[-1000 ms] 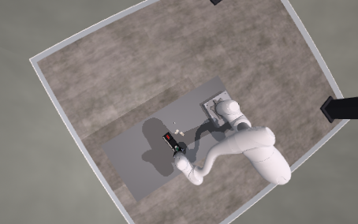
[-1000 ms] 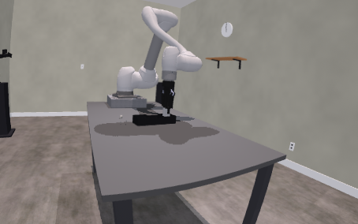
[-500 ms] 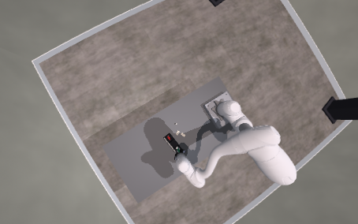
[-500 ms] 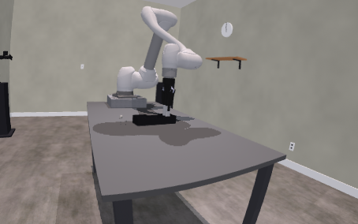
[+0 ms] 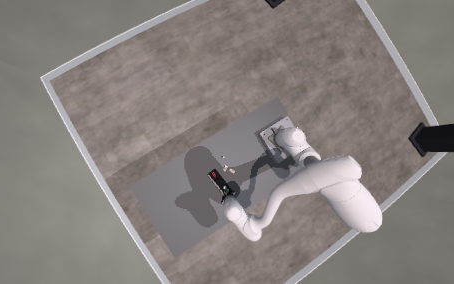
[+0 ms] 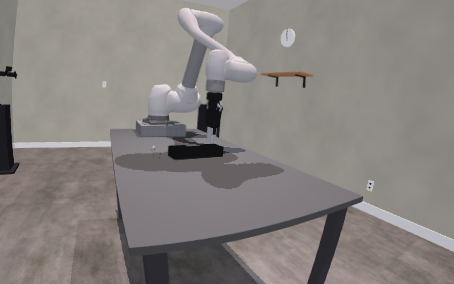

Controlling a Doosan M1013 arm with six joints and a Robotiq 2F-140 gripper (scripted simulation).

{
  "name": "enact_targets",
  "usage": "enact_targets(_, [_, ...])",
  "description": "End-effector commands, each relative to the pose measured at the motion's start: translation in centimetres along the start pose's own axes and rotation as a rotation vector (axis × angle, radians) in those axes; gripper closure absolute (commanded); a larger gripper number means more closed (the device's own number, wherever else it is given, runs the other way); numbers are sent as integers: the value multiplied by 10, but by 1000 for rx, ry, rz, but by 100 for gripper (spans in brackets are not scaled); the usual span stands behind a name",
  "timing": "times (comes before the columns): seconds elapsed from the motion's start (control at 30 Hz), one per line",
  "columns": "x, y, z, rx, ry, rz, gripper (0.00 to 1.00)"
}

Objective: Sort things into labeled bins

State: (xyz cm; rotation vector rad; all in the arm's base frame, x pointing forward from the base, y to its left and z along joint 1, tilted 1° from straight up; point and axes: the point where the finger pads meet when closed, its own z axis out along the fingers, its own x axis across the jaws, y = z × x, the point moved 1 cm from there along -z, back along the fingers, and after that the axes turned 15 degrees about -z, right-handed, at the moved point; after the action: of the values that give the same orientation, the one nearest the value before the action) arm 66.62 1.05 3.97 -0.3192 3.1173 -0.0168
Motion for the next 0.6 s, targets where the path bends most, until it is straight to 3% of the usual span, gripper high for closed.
enact_targets(0.0, [0, 0, -1, 0, 0, 0, 82])
enact_targets(0.03, [0, 0, -5, 0, 0, 0, 0])
enact_targets(0.57, [0, 0, -61, 0, 0, 0, 0])
